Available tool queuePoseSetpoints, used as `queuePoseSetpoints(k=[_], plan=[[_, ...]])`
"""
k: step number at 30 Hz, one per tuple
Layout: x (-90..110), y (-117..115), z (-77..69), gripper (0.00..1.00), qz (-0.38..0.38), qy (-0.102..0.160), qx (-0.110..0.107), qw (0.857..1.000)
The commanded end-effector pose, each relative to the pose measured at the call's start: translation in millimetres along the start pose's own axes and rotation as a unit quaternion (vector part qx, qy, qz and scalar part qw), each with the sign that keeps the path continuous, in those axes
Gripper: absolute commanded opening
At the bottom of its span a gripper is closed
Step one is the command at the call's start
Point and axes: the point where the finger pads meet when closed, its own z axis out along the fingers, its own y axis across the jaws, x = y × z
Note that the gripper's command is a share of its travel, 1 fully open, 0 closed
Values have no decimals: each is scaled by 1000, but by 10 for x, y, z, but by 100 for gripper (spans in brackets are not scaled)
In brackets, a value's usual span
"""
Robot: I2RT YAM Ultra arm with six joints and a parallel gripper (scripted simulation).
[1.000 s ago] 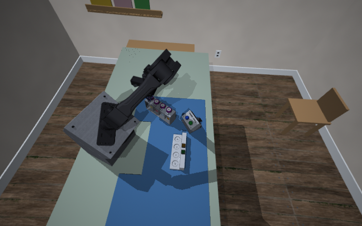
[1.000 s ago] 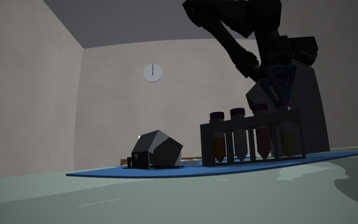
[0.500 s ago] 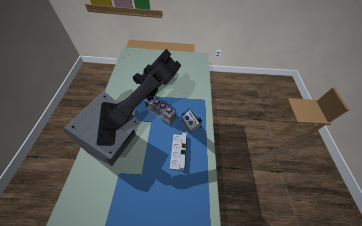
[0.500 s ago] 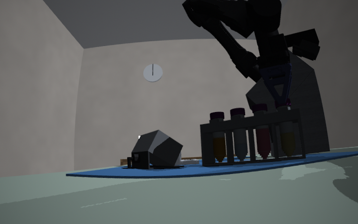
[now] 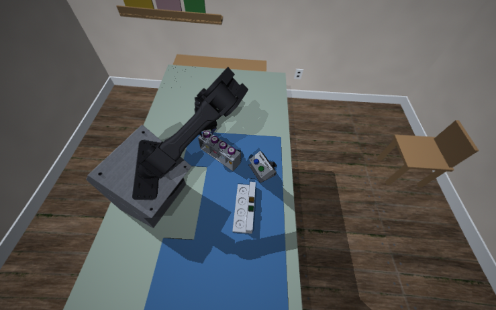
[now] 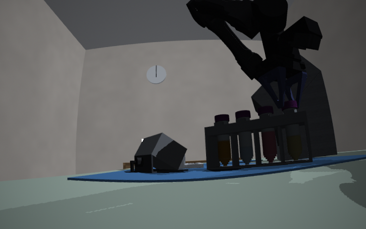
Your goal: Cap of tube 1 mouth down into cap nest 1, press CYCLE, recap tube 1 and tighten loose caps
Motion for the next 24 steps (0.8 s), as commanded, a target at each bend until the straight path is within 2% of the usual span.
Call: queuePoseSetpoints(k=[1,2,3,5,6,7,9,11,12,14,15,16,17,19,20,21,22,24], plan=[[-25,-19,-31,49,120,-5,2,993],[-24,-19,-31,49,161,-5,2,987],[-25,-19,-31,49,161,-5,2,987],[-24,-19,-31,49,234,-5,2,972],[-25,-19,-31,49,243,-5,2,970],[-24,-19,-31,49,283,-5,2,959],[-24,-19,-31,49,283,-5,2,959],[-24,-19,-31,49,362,-5,1,932],[-25,-19,-31,49,362,-5,1,932],[-24,-19,-31,49,432,-5,1,902],[-24,-19,-31,49,438,-5,1,899],[-24,-19,-31,49,475,-5,1,880],[-24,-19,-31,49,475,-5,1,880],[-24,-19,-31,49,540,-5,0,842],[-24,-19,-31,49,547,-5,0,837],[-24,-19,-31,49,581,-5,0,814],[-24,-19,-31,49,581,-5,0,814],[-25,-19,-31,49,640,-5,0,769]])
